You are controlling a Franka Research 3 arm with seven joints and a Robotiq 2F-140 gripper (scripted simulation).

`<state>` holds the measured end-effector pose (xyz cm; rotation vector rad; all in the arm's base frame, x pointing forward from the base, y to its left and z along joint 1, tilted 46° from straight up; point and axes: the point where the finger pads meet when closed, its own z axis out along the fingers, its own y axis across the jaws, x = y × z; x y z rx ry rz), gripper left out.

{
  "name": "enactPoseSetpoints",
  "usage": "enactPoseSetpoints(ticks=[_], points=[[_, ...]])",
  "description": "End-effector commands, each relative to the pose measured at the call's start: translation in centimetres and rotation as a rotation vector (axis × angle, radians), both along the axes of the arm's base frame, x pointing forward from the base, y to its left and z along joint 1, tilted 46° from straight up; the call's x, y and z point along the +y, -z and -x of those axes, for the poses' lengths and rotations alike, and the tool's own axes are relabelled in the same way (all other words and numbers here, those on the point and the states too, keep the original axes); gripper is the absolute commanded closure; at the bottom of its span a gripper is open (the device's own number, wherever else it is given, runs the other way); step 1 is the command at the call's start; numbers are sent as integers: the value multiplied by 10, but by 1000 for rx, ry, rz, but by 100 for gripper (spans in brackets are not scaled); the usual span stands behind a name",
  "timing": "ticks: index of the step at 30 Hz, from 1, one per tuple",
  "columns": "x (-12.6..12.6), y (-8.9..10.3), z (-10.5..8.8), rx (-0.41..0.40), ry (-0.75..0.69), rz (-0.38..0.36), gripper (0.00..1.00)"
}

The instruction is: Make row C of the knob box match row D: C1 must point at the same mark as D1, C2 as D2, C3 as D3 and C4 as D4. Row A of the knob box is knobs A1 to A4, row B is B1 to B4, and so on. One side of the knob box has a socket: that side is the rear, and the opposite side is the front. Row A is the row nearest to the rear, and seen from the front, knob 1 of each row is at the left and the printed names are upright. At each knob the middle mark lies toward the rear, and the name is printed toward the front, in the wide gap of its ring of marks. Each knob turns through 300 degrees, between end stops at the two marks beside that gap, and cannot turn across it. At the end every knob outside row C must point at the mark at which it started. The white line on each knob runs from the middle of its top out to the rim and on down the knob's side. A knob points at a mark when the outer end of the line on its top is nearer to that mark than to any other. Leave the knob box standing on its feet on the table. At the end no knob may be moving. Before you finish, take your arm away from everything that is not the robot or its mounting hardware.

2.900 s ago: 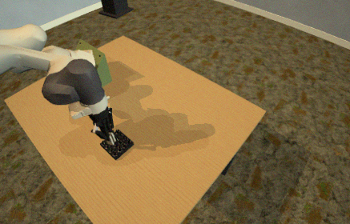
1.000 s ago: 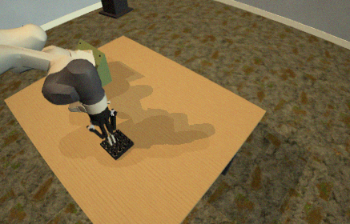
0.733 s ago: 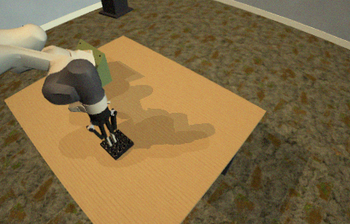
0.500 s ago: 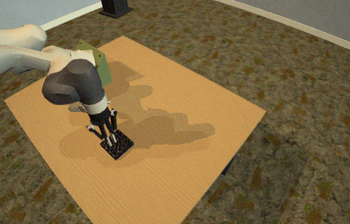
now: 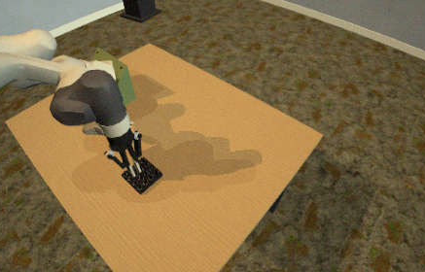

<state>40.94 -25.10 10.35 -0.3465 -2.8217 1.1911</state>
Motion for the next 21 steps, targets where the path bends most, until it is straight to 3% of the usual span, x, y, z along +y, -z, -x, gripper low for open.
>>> enactPoseSetpoints(ticks=[1, 11, 21], points=[[5, -4, 0, 5, -1, 0, 88], [21, -20, -3, 5, -1, 0, 88], [23, -21, -3, 5, -1, 0, 88]])
